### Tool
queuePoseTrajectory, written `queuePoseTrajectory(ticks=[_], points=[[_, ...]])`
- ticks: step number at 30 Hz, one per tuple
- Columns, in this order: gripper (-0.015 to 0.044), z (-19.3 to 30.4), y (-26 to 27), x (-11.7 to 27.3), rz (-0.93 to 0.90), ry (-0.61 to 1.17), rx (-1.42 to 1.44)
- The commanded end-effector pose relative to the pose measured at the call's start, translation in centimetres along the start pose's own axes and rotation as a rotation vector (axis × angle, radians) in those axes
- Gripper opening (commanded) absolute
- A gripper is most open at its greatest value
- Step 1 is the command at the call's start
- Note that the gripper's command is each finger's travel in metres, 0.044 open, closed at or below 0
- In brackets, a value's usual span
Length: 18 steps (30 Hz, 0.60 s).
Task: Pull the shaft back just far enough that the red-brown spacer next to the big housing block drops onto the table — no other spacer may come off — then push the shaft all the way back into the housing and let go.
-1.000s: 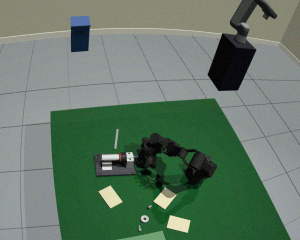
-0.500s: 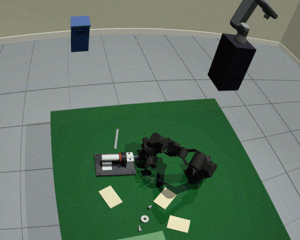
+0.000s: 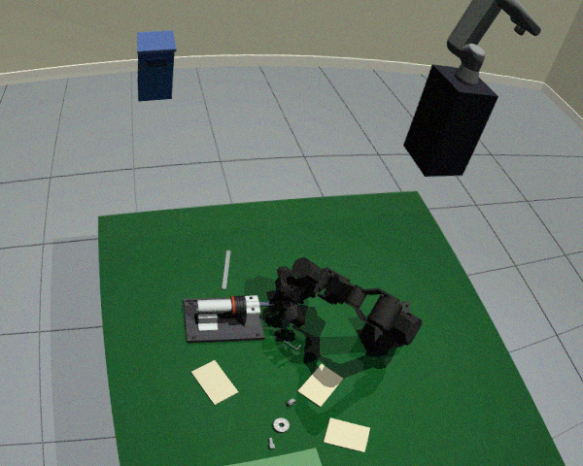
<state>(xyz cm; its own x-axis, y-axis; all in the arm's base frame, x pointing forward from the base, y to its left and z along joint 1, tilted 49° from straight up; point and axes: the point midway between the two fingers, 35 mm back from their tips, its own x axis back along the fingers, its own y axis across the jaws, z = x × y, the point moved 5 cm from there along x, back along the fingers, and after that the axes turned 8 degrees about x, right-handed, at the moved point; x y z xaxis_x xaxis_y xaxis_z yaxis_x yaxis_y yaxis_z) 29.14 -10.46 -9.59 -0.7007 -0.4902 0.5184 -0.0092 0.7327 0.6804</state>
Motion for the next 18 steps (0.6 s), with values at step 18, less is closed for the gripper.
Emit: queuePoseTrajectory(ticks=[18], points=[[0.0,0.3,0.08,0.22,-0.003,0.002,0.003]])
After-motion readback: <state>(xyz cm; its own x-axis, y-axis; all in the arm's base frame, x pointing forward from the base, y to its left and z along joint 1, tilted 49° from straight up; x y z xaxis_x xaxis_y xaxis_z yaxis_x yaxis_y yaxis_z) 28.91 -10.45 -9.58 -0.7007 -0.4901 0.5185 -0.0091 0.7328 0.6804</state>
